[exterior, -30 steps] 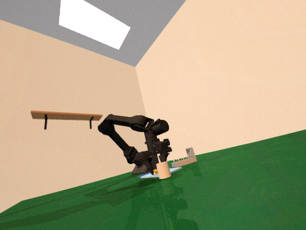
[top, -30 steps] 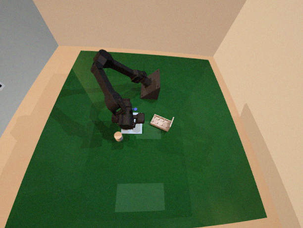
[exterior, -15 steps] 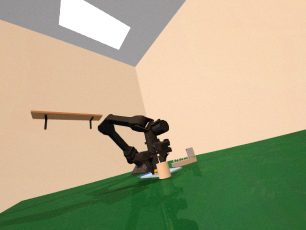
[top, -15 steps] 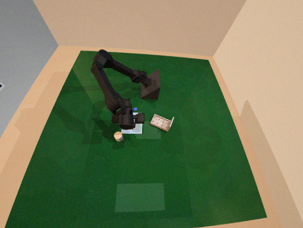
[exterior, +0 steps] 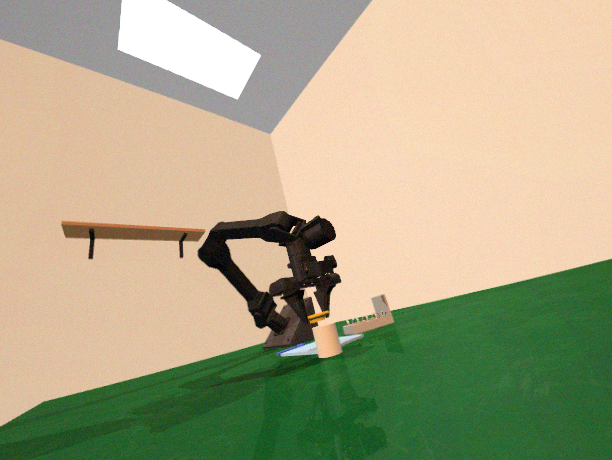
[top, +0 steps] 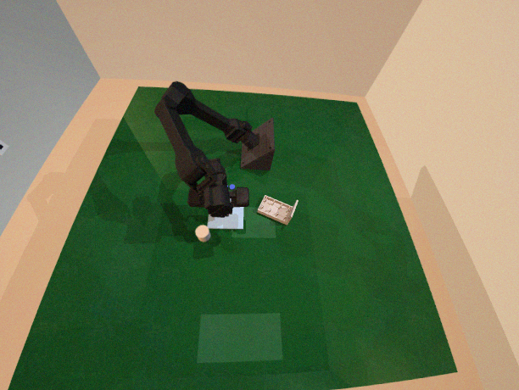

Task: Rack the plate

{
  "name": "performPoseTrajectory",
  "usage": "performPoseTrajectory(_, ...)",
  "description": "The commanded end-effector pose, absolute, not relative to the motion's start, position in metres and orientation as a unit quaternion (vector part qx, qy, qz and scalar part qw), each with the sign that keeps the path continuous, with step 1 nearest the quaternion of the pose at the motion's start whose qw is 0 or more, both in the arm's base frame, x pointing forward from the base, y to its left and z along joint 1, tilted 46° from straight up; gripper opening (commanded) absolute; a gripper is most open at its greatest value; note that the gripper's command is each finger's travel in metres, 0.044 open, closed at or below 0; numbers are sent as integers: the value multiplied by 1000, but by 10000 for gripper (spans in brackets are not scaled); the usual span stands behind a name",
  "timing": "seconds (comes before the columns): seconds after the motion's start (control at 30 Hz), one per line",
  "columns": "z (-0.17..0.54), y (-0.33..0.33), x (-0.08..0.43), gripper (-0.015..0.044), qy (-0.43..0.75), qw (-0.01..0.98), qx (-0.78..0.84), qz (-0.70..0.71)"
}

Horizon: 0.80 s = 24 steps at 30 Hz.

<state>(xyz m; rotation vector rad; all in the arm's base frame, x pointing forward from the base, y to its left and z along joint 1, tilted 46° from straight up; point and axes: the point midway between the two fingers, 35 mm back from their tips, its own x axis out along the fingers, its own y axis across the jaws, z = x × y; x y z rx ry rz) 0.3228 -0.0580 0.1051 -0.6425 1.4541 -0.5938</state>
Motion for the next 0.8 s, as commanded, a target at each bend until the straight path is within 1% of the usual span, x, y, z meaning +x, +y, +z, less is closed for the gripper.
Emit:
performPoseTrajectory(0.0,121,-41,326,0,637,670,-283,-256)
performPoseTrajectory(0.77,189,28,327,0,620,689,-295,-231)
